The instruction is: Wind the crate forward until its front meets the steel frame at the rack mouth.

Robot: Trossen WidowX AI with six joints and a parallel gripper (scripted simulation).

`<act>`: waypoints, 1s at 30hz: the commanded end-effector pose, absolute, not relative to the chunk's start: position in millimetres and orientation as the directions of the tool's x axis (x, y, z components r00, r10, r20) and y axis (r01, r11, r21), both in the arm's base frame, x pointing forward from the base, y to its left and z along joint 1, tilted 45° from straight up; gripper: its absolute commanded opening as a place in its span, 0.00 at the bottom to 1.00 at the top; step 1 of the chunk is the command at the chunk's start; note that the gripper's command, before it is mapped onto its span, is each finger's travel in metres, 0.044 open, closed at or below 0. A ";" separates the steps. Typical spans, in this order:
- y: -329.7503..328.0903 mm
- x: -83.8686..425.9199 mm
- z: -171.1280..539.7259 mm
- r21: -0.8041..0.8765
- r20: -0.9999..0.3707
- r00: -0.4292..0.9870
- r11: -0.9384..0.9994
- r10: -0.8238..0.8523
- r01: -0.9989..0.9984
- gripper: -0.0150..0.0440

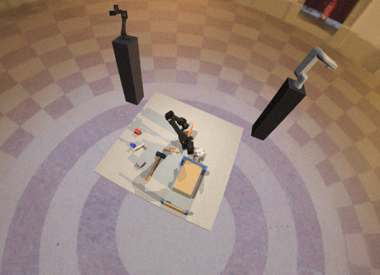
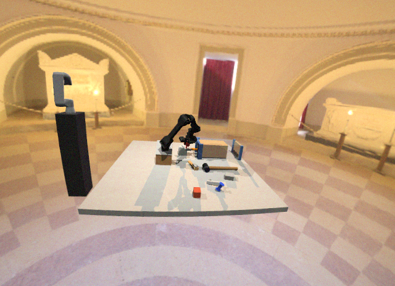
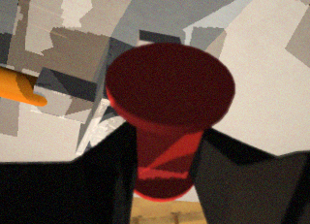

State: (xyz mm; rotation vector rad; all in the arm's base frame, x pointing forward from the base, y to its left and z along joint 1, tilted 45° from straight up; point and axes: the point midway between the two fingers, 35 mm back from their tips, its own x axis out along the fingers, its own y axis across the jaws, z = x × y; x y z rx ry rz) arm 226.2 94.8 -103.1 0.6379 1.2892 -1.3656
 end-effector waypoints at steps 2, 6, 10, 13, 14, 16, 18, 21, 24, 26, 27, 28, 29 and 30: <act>94.6 244.5 -109.9 -0.299 -0.913 -0.222 0.192 -0.342 0.935 0.25; 95.0 228.7 -103.7 -0.334 -0.905 -0.257 0.191 -0.339 0.923 0.34; 95.0 228.7 -103.7 -0.334 -0.905 -0.257 0.191 -0.339 0.923 0.52; 95.0 228.7 -103.7 -0.334 -0.905 -0.257 0.191 -0.339 0.923 0.65; 95.0 228.7 -103.7 -0.334 -0.905 -0.257 0.191 -0.339 0.923 0.70; 95.0 228.7 -103.7 -0.334 -0.905 -0.257 0.191 -0.339 0.923 0.79; 95.0 228.7 -103.7 -0.334 -0.905 -0.257 0.191 -0.339 0.923 0.88; 95.0 228.7 -103.7 -0.334 -0.905 -0.257 0.191 -0.339 0.923 1.00; 97.0 229.2 -102.0 -0.334 -0.905 -0.257 0.191 -0.339 0.923 1.00; 106.4 231.1 -93.4 -0.334 -0.905 -0.258 0.192 -0.338 0.923 1.00; 113.3 232.2 -86.9 -0.334 -0.905 -0.258 0.192 -0.337 0.923 1.00; 122.3 233.1 -78.0 -0.335 -0.906 -0.259 0.192 -0.336 0.922 1.00; 130.1 233.5 -70.0 -0.336 -0.906 -0.260 0.192 -0.335 0.922 1.00; 136.3 233.4 -63.4 -0.336 -0.906 -0.260 0.192 -0.335 0.922 1.00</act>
